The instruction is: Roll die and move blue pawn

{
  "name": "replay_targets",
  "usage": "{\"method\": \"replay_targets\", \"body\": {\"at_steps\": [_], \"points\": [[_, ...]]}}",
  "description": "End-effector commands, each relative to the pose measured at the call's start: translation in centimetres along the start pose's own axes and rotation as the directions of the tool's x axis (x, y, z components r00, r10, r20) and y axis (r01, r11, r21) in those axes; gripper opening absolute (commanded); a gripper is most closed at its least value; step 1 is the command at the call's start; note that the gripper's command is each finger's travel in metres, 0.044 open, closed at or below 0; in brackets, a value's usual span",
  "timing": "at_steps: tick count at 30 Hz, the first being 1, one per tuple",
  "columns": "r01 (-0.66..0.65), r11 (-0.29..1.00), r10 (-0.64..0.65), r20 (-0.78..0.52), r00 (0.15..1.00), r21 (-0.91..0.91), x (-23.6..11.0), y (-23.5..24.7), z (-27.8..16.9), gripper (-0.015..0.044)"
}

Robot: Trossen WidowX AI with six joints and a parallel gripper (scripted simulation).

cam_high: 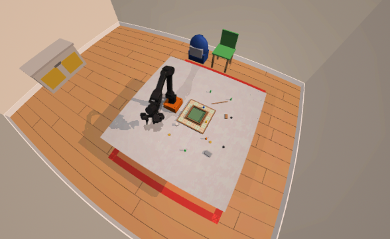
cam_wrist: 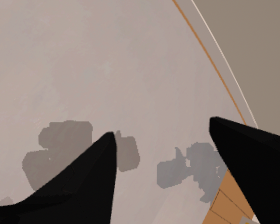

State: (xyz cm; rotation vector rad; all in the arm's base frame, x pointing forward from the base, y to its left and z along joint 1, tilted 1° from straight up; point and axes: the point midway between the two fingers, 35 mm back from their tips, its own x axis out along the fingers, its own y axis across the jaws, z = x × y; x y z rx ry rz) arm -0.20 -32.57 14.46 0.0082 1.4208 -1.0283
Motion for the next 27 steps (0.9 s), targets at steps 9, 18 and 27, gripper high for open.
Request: {"method": "replay_targets", "body": {"at_steps": [9, 18, 27], "points": [[-0.374, 0.476, 0.477, -0.124, 0.870, -0.796, 0.7, 18.9, 2.1, 0.0275], [-0.385, 0.188, 0.557, -0.224, 0.799, -0.904, -0.3, 23.6, 0.7, 0.0275], [-0.385, 0.188, 0.557, -0.224, 0.800, -0.904, 0.7, 24.0, 0.6, 0.0275]]}}
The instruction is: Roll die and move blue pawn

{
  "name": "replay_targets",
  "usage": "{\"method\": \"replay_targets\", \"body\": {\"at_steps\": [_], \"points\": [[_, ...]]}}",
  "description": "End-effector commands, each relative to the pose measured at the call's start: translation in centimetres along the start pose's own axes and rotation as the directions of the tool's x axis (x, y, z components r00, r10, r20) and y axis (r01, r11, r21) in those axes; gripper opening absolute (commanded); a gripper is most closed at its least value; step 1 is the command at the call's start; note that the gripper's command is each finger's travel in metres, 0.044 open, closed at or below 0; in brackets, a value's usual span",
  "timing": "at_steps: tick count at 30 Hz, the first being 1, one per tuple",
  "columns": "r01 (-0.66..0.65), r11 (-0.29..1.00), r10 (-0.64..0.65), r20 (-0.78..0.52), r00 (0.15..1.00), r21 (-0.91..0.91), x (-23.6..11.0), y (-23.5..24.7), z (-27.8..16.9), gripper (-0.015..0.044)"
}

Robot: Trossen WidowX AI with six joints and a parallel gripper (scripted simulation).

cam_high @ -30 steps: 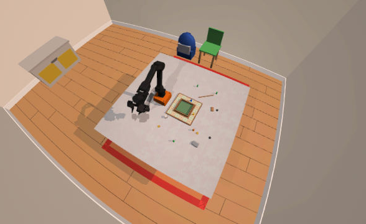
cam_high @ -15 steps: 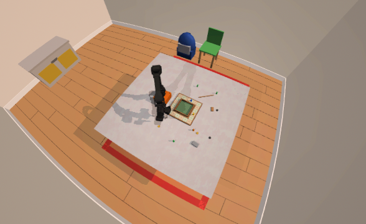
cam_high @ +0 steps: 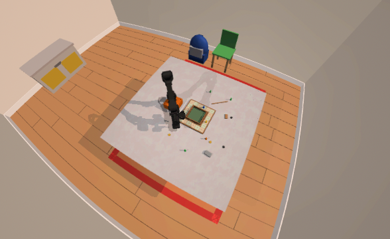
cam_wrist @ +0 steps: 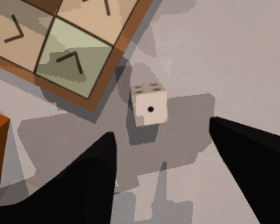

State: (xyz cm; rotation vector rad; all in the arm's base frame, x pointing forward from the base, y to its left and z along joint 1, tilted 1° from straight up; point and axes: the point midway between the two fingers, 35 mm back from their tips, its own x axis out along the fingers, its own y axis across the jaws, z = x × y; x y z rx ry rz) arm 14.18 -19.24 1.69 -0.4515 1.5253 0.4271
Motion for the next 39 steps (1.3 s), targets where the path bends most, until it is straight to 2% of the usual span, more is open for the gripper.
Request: {"method": "replay_targets", "body": {"at_steps": [1, 26, 32, 39], "points": [[-0.015, 1.000, 0.015, 0.004, 1.000, -0.006, 1.3, 0.2, 0.0, 0.0275], [-0.015, 1.000, 0.015, 0.004, 1.000, -0.006, 4.7, 0.3, 0.1, 0.0275], [-0.015, 1.000, 0.015, 0.004, 1.000, -0.006, 4.7, 0.3, 0.1, 0.0118], [-0.015, 1.000, 0.015, 0.004, 1.000, -0.006, 4.7, 0.3, 0.1, 0.0071]]}}
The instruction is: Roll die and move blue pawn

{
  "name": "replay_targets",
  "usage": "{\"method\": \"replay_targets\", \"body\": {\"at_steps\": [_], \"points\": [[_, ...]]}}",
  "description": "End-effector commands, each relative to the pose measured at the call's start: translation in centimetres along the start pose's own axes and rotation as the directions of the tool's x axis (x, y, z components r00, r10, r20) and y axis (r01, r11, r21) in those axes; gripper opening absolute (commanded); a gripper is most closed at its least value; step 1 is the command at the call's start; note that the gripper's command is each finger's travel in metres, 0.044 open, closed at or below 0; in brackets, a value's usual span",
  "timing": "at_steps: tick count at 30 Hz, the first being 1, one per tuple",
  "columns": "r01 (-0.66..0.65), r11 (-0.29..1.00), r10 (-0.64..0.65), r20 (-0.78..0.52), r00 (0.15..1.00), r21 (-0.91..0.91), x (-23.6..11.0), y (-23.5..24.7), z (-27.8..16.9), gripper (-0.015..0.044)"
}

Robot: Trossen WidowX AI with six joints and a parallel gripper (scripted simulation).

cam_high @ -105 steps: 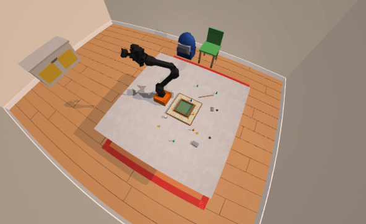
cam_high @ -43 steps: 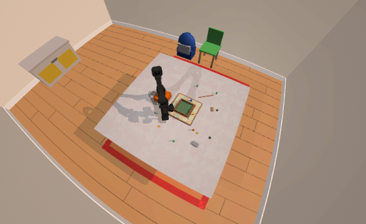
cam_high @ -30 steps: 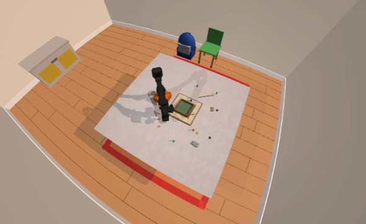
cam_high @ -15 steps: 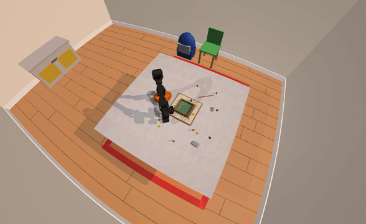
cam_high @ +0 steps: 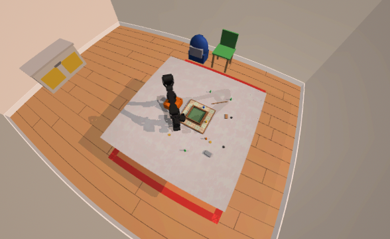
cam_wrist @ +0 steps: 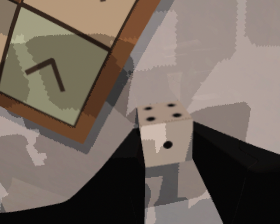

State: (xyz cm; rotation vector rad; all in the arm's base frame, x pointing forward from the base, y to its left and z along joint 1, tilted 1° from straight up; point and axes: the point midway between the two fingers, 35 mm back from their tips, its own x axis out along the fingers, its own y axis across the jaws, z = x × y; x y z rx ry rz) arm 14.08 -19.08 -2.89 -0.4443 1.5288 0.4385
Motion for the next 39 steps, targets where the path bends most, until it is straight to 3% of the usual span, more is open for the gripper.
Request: {"method": "replay_targets", "body": {"at_steps": [1, 3, 21, 26, 39], "points": [[-0.003, 1.000, 0.003, 0.004, 1.000, -0.004, 0.1, 0.0, 0.1, 0.0045], [-0.003, 1.000, 0.003, 0.005, 1.000, -0.004, -0.3, -0.1, 0.1, 0.0000], [-0.003, 1.000, 0.003, 0.005, 1.000, -0.004, -12.1, 0.2, 0.2, 0.0000], [-0.002, 1.000, 0.002, 0.005, 1.000, 0.005, -12.2, 0.2, 0.5, 0.0000], [-0.003, 0.985, 0.001, 0.011, 1.000, 0.175, -11.2, 0.2, 6.1, 0.0000]]}}
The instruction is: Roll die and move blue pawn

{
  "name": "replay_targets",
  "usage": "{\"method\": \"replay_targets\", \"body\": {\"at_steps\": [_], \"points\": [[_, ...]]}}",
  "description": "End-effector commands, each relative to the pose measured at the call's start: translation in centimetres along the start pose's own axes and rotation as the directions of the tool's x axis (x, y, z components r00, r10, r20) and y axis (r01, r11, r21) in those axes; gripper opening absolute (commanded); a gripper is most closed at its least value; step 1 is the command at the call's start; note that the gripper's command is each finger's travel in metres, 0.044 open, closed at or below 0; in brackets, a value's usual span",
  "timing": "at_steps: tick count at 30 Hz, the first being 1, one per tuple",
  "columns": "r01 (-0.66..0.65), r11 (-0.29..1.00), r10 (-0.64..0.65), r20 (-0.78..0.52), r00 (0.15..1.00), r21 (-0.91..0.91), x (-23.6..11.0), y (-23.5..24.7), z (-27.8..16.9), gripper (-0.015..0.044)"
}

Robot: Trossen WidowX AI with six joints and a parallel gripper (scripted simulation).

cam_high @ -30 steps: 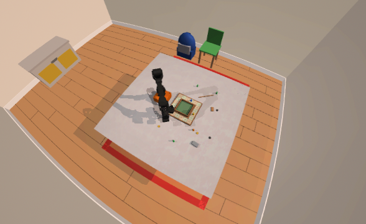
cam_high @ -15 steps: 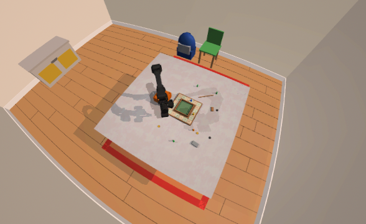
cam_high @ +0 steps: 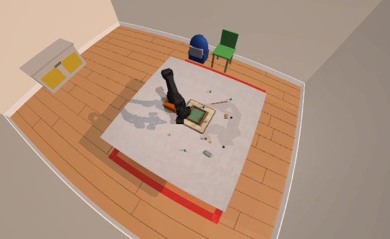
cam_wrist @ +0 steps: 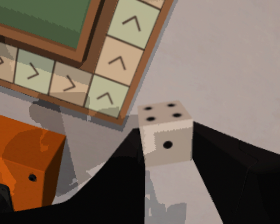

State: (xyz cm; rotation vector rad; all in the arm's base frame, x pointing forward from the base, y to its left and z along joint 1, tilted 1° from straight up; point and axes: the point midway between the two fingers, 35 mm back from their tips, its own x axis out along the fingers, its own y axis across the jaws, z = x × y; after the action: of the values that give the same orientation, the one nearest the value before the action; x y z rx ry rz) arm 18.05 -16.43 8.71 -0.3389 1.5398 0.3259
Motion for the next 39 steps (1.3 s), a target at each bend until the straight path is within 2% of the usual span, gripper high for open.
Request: {"method": "replay_targets", "body": {"at_steps": [1, 29, 39], "points": [[-0.009, 0.999, 0.009, 0.003, 1.000, 0.050, 0.5, 0.4, 1.7, 0.0000], [-0.021, 0.912, 0.016, 0.015, 1.000, 0.409, 2.7, 7.2, 12.7, 0.0000], [-0.025, 0.880, 0.009, 0.035, 0.999, 0.475, 3.3, 9.3, 14.5, 0.0000]]}}
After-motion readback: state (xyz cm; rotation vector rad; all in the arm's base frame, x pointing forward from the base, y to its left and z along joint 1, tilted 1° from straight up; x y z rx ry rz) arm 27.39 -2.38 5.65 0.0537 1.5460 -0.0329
